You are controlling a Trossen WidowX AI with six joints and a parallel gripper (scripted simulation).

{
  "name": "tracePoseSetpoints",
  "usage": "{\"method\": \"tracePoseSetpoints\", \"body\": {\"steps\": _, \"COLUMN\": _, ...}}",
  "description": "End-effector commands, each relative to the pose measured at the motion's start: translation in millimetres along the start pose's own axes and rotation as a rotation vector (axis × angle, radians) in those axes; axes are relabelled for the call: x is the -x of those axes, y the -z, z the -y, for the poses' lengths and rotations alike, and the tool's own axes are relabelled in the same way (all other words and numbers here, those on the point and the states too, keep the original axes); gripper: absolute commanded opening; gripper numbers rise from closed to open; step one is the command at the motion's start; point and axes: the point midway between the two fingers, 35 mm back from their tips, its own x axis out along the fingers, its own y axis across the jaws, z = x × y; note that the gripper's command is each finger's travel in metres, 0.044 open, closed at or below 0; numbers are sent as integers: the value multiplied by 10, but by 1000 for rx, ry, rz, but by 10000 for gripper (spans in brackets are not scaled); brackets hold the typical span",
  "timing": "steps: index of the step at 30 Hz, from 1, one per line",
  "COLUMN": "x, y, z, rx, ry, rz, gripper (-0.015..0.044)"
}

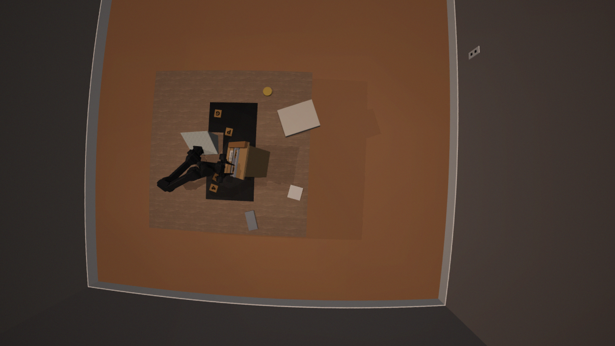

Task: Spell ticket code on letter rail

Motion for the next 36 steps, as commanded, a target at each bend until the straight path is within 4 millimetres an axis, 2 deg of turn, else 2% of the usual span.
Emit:
{"method": "tracePoseSetpoints", "body": {"steps": 1, "x": 0, "y": -2, "z": -40, "rx": -7, "ry": 3, "rz": 1, "gripper": 0}}
{"method": "tracePoseSetpoints", "body": {"steps": 36, "x": -1, "y": -4, "z": -326, "rx": -7, "ry": 2, "rz": 1, "gripper": 0}}
